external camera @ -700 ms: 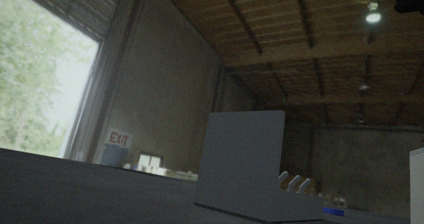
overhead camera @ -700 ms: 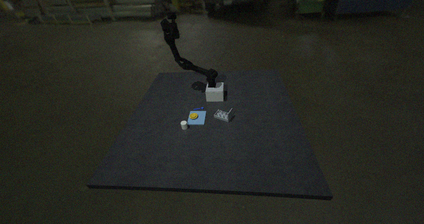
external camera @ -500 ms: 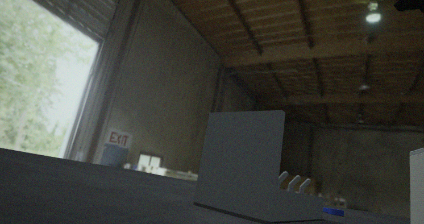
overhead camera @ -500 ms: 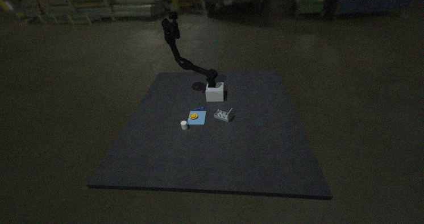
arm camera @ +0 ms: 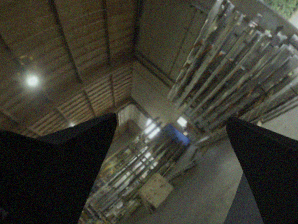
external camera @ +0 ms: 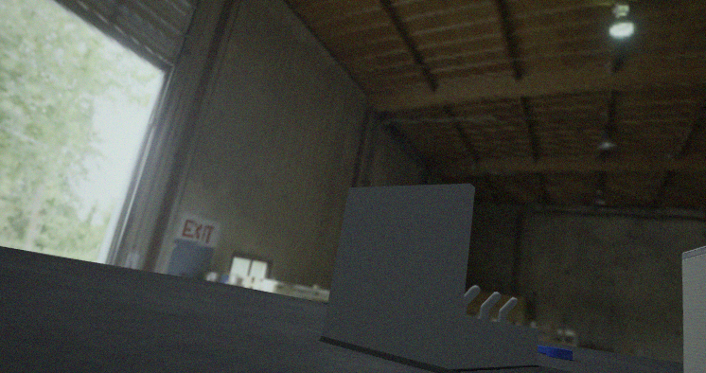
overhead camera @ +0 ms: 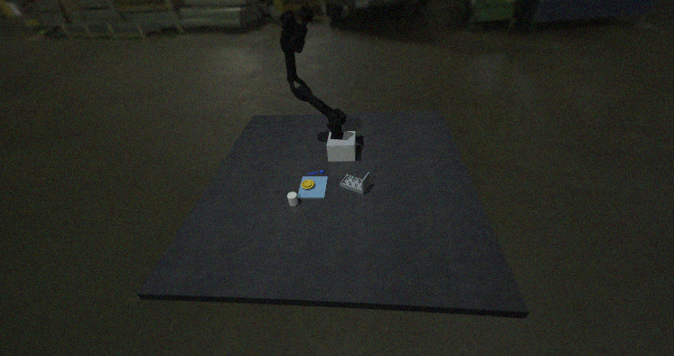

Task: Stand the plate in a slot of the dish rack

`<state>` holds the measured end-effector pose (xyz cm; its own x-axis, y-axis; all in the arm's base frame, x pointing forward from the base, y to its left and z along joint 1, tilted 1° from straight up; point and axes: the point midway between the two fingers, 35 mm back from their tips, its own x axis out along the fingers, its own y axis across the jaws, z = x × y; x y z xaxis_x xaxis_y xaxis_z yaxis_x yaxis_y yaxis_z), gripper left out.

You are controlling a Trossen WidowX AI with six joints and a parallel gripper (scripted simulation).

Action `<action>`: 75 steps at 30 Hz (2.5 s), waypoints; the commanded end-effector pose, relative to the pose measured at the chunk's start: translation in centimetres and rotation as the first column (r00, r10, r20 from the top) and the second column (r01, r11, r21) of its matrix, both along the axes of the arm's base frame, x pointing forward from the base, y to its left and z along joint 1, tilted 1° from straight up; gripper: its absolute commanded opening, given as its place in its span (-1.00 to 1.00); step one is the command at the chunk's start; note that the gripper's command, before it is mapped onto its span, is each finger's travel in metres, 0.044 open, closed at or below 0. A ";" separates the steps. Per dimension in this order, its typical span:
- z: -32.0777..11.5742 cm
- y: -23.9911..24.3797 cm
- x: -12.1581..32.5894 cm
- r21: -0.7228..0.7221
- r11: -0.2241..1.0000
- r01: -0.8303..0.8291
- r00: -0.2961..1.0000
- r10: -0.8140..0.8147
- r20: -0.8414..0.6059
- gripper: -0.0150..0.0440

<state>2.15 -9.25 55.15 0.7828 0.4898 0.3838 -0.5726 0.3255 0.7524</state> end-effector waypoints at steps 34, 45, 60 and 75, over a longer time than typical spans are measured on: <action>-10.6 17.0 21.1 -0.841 0.515 0.165 0.889 -0.446 -0.099 0.86; -18.9 15.3 28.8 -0.950 0.312 -0.006 0.818 -0.544 -0.184 0.86; -34.4 8.0 34.7 -0.898 0.164 -0.408 0.656 -0.632 -0.414 0.86; -51.7 -0.3 30.9 -0.587 0.246 -0.771 0.351 -0.605 -0.715 0.86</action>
